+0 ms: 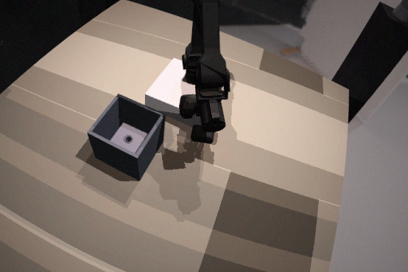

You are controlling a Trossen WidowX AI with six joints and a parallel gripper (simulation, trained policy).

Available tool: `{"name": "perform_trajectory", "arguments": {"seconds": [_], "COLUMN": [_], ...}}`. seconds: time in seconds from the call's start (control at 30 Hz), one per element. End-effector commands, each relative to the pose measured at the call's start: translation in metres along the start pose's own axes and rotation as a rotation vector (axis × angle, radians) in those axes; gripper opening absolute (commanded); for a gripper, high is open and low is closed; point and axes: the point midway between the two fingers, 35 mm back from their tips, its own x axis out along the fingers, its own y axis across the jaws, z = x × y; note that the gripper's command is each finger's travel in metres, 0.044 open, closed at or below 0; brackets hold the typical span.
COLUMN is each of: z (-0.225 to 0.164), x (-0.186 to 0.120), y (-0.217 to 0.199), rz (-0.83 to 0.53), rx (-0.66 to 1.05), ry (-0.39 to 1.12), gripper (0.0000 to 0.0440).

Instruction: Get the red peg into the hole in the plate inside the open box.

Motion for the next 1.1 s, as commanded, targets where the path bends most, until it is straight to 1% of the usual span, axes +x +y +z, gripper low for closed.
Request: {"name": "perform_trajectory", "arguments": {"seconds": [0.0, 0.33, 0.4, 0.43, 0.8, 1.07], "z": [0.001, -0.004, -0.005, -0.005, -0.009, -0.011], "x": [0.007, 0.021, 0.022, 0.021, -0.006, -0.032], "y": [0.002, 0.009, 0.010, 0.011, 0.017, 0.025], "rz": [0.002, 0.007, 0.007, 0.012, 0.095, 0.172], "rx": [-0.005, -0.066, -0.080, -0.078, -0.045, -0.043], "ry": [-0.006, 0.007, 0.014, 0.018, 0.069, 0.103], "gripper": [0.0303, 0.0067, 0.0028, 0.0018, 0.0000, 0.0000]}}
